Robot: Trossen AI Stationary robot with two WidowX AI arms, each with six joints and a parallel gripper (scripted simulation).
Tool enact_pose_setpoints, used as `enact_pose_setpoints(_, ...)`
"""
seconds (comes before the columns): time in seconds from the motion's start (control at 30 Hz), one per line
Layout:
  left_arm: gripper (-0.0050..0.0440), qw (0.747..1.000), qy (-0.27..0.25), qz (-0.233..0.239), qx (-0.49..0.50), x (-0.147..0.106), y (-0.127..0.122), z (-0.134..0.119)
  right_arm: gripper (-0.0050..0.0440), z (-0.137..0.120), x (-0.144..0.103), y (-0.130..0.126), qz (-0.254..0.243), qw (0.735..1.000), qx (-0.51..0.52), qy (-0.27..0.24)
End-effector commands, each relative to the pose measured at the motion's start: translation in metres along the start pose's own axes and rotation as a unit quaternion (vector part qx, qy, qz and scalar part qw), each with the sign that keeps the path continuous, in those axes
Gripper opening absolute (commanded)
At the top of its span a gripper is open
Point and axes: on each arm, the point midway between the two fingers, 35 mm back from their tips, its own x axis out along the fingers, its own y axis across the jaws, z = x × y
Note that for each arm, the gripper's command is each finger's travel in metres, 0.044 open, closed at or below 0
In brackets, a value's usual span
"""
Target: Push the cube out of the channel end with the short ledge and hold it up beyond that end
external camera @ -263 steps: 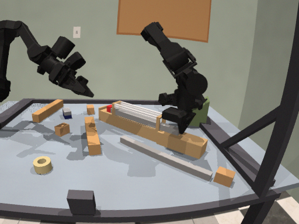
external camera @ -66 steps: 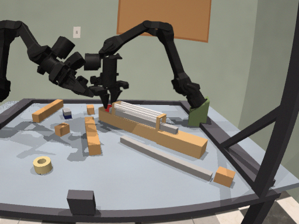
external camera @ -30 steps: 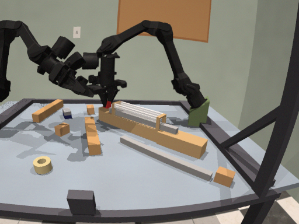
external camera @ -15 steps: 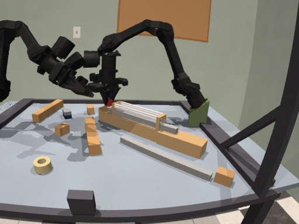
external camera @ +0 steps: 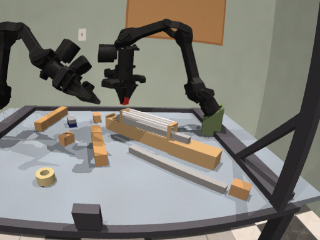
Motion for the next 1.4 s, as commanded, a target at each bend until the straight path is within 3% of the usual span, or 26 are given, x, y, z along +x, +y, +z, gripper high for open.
enact_pose_setpoints(0.0, 0.0327, 1.000, -0.012, -0.001, -0.002, -0.002, 0.000, 0.009, 0.0000, -0.004, -0.013, -0.006, 0.010, 1.000, 0.004, -0.006)
enact_pose_setpoints(0.2, 0.0327, 1.000, -0.012, -0.001, -0.002, -0.002, 0.000, 0.009, 0.0000, -0.021, -0.034, -0.029, 0.014, 1.000, 0.004, -0.008)
enact_pose_setpoints(0.3, 0.0327, 1.000, -0.012, -0.001, -0.002, -0.002, 0.000, 0.009, 0.0000, 0.004, -0.039, -0.002, 0.015, 1.000, 0.014, -0.017)
enact_pose_setpoints(0.67, 0.0327, 1.000, -0.012, -0.001, -0.002, -0.002, 0.000, 0.009, 0.0000, 0.017, -0.039, 0.017, 0.009, 1.000, 0.002, -0.004)
enact_pose_setpoints(1.37, 0.0327, 1.000, -0.012, -0.001, -0.002, -0.002, 0.000, 0.009, 0.0000, 0.022, -0.039, 0.023, 0.011, 1.000, 0.003, -0.005)
